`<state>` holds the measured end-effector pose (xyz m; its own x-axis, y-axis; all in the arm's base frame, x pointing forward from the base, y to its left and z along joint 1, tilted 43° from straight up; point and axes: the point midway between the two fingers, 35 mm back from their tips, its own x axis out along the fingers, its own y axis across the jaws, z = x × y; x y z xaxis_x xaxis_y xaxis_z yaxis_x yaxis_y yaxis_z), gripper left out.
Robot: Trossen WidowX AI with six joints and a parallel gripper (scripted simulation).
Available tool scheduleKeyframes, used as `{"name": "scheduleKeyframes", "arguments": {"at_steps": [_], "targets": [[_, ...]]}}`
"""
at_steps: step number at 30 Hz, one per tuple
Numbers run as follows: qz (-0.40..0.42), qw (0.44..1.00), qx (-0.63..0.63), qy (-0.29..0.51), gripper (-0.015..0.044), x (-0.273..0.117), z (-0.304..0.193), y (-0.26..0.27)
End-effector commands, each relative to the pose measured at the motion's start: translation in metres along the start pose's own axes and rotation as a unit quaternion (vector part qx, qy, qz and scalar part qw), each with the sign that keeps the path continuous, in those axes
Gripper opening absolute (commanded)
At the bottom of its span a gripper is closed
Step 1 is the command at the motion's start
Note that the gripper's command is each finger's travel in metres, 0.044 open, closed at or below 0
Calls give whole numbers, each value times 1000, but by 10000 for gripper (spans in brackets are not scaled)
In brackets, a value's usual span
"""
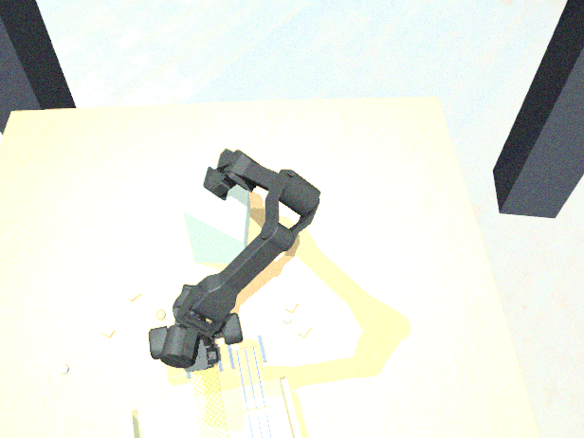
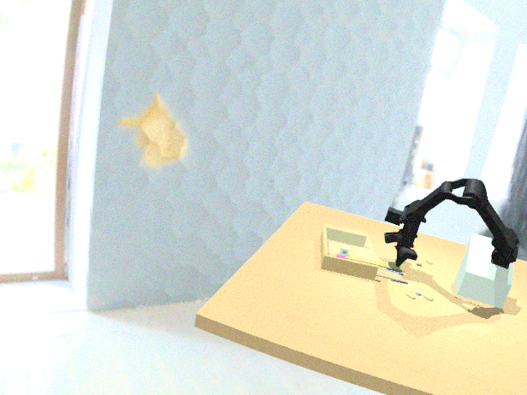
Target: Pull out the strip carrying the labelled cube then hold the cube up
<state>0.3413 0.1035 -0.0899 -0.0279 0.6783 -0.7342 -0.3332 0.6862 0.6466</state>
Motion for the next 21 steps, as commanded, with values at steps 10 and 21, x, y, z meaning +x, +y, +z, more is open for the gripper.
{"name": "scheduleKeyframes", "arguments": {"at_steps": [10, 21], "targets": [[1, 1000, 3, 12, 0, 5, -28, 1], [1, 1000, 3, 12, 0, 5, -44, 1]]}}
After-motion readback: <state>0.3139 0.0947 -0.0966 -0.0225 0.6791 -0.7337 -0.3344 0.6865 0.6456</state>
